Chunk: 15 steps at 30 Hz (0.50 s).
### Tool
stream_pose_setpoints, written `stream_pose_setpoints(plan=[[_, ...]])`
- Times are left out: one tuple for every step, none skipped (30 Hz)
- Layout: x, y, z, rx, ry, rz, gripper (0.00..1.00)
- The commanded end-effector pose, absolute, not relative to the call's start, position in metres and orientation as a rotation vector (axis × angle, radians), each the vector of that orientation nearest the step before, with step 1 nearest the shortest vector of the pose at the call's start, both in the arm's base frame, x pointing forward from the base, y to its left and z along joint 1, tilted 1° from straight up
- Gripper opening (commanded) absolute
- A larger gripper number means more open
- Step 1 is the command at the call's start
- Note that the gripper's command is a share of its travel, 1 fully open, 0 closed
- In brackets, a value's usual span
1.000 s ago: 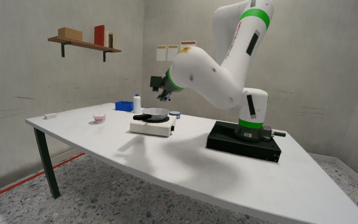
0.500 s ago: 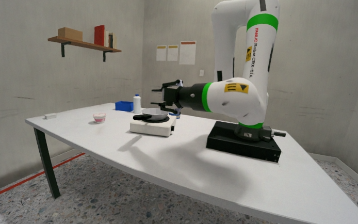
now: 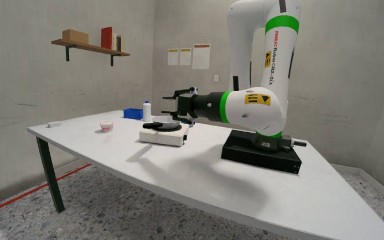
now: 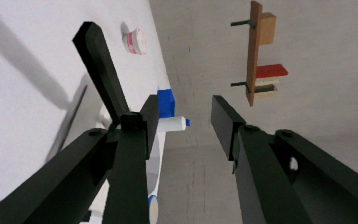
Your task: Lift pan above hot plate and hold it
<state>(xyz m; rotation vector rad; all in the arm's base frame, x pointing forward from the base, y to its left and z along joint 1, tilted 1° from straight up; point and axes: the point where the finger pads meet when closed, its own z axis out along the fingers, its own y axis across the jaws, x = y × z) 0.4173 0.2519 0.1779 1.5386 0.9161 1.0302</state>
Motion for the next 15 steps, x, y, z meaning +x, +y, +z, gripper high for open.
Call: stream_pose_setpoints(plan=[[0.417, 0.252, 0.176, 1.539, 0.915, 1.031, 0.41], [0.417, 0.252, 0.174, 1.539, 0.915, 1.031, 0.41], [0.417, 0.252, 0.173, 1.539, 0.915, 1.031, 0.41], [0.417, 0.252, 0.171, 1.539, 0.915, 1.031, 0.41], [0.417, 0.252, 0.169, 1.539, 0.915, 1.031, 0.41], [0.417, 0.252, 0.167, 1.539, 0.915, 1.031, 0.41], [0.417, 0.252, 0.164, 1.539, 0.915, 1.031, 0.41], [0.417, 0.252, 0.162, 1.539, 0.915, 1.031, 0.41], [0.417, 0.252, 0.159, 1.539, 0.915, 1.031, 0.41], [0.417, 0.252, 0.156, 1.539, 0.915, 1.031, 0.41], [0.418, 0.252, 0.154, 1.539, 0.915, 1.031, 0.41], [0.418, 0.252, 0.151, 1.539, 0.915, 1.031, 0.41], [0.418, 0.252, 0.148, 1.539, 0.915, 1.031, 0.41], [0.418, 0.252, 0.144, 1.539, 0.915, 1.031, 0.41], [0.418, 0.252, 0.144, 1.539, 0.915, 1.031, 0.41]])
